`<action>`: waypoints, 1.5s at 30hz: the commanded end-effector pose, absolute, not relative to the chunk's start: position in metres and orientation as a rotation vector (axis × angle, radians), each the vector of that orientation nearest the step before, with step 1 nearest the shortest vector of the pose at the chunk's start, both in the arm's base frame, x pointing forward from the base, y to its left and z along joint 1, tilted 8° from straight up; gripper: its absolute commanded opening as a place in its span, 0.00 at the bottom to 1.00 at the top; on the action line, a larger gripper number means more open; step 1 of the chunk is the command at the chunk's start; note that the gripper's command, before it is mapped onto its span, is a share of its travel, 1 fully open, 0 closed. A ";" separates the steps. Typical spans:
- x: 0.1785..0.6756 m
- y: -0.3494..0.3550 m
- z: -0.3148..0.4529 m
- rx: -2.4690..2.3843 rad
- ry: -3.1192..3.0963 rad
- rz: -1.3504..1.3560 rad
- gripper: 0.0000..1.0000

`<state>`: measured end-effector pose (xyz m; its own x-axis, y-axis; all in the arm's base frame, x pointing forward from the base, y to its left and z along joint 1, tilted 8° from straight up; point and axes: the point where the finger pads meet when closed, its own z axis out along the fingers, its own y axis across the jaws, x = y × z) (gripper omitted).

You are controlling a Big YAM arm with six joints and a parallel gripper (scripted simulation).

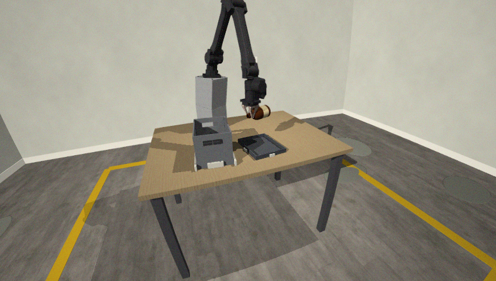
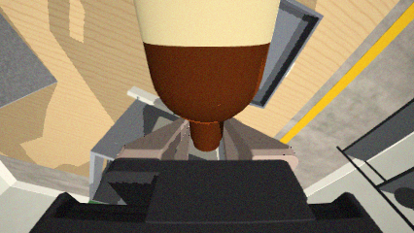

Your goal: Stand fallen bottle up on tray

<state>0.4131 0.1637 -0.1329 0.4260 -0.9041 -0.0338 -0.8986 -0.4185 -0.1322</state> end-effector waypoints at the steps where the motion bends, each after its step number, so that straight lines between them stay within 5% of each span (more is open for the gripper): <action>1: 0.423 0.163 -0.117 -2.529 1.583 -0.086 0.00; 45: 0.419 0.171 -0.117 -2.536 1.588 -0.105 0.00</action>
